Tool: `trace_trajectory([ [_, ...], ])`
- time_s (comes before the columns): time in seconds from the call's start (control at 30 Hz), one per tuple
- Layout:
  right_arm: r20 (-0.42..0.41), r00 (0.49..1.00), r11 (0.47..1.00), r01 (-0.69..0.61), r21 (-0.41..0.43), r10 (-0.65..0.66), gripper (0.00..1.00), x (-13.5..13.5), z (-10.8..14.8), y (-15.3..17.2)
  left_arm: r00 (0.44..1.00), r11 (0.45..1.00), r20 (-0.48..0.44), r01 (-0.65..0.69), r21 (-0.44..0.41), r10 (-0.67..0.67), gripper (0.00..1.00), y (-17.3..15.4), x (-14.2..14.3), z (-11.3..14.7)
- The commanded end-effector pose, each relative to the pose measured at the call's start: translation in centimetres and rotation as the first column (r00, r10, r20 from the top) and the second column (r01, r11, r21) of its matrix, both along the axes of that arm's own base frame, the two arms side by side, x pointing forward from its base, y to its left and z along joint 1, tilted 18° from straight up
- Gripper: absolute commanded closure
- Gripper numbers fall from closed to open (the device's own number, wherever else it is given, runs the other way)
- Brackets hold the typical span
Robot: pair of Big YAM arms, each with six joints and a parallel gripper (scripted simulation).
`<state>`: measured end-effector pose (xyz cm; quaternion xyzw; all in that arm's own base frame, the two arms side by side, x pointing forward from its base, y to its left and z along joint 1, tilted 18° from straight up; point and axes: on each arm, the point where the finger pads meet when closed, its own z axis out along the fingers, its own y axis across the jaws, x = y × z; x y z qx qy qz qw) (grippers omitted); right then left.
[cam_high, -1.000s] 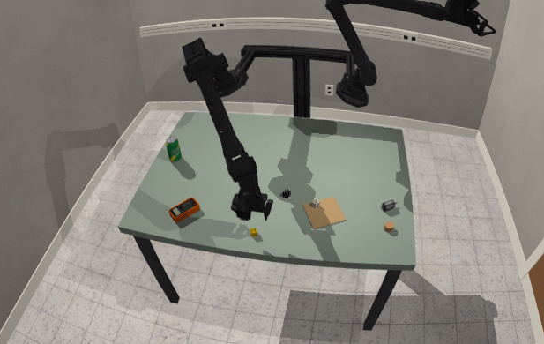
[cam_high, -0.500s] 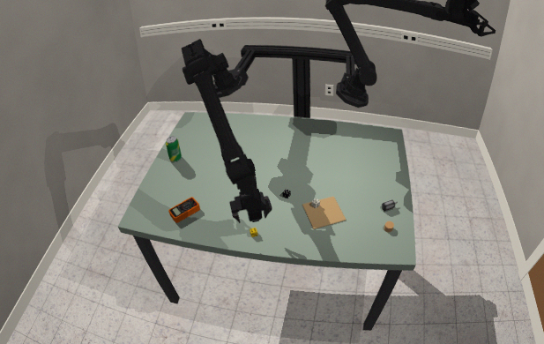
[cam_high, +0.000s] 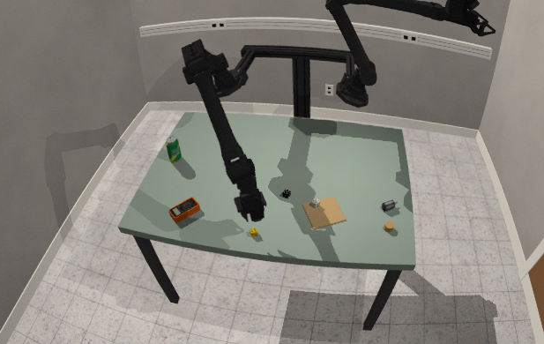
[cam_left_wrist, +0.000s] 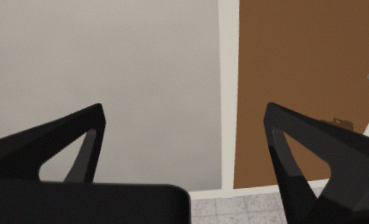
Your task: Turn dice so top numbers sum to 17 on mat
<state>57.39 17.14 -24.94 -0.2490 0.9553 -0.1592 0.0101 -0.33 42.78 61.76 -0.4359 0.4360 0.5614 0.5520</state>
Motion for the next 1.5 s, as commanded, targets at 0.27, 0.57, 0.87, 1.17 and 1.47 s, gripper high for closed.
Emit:
trace_trajectory([
  [0.27,0.033,0.999,1.0,-0.009,0.016,0.008,0.61,1.8,0.6,0.3,1.0,0.998,0.008,-0.008,0.059,0.008,0.0,-1.6,-0.4,2.1],
  [0.57,0.033,0.999,1.0,-0.009,0.016,0.008,0.61,1.8,0.6,0.3,1.0,0.998,0.008,-0.008,0.059,0.008,0.0,-1.6,-0.4,2.1],
  [0.87,0.032,0.999,1.0,-0.008,0.015,0.007,0.61,1.8,0.2,0.2,1.0,0.998,0.008,-0.008,0.059,0.008,0.0,-1.6,-0.4,2.1],
  [1.17,0.031,1.0,1.0,-0.001,0.015,0.001,0.61,2.1,-0.6,-0.3,1.0,0.998,0.008,-0.008,0.059,0.008,0.0,-1.6,-0.4,2.1],
  [1.47,0.032,1.0,1.0,-0.001,0.015,0.001,0.61,2.2,-1.4,-0.6,1.0,0.998,0.008,-0.008,0.059,0.008,0.0,-1.6,-0.4,2.1],
])
